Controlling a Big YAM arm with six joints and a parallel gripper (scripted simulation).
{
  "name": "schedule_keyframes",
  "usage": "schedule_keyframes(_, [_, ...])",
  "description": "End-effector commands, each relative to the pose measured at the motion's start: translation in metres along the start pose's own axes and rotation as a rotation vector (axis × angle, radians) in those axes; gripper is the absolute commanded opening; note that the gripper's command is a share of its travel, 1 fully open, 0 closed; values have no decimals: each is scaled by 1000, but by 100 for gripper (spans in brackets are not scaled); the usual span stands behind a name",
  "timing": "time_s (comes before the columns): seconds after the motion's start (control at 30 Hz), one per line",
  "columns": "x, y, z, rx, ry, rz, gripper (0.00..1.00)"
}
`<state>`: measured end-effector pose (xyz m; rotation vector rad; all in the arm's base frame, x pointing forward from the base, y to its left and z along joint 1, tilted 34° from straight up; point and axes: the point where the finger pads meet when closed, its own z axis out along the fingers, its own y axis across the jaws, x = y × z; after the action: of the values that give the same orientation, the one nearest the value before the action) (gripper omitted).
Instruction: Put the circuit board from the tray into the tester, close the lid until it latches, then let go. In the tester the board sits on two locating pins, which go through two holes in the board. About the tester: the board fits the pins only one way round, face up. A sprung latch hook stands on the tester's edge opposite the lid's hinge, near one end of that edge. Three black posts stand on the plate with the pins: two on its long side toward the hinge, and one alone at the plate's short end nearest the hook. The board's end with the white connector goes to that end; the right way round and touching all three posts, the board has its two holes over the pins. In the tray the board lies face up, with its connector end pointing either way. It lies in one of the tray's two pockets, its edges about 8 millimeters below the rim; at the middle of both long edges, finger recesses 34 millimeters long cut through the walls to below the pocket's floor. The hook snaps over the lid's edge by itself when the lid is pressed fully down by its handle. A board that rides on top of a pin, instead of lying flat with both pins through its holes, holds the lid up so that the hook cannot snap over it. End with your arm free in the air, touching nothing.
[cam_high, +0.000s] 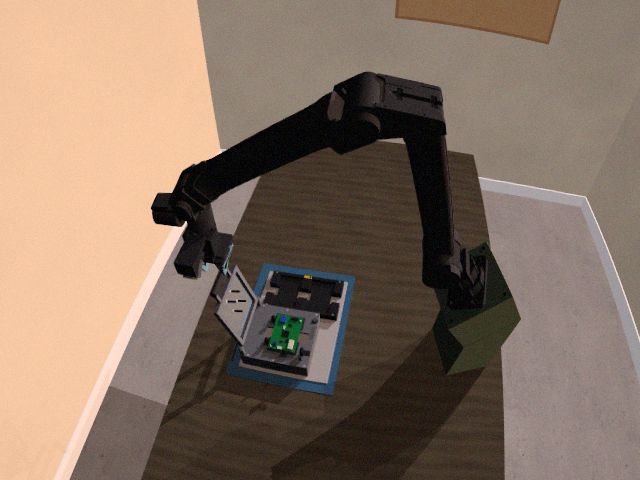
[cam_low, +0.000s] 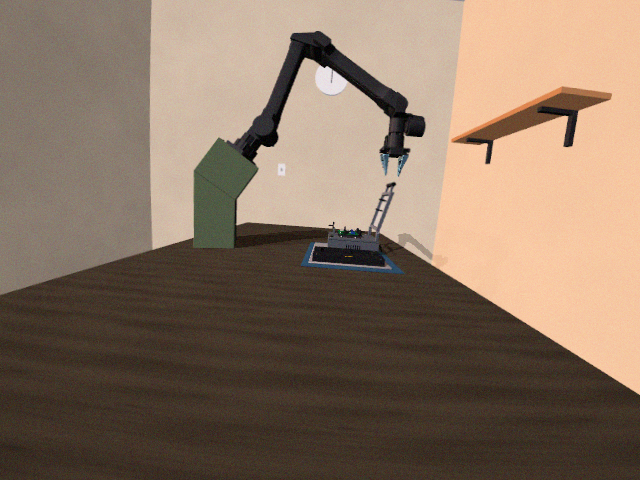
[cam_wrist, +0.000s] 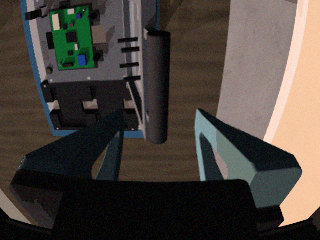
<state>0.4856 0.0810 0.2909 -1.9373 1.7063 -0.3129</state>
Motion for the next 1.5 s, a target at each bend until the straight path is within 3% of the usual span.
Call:
schedule_keyframes(0.0, [3, -11, 0, 19, -1, -3, 48])
schedule_keyframes(1.1, [3, -11, 0, 19, -2, -3, 48])
schedule_keyframes(1.47, [2, -6, 9, 10, -3, -1, 48])
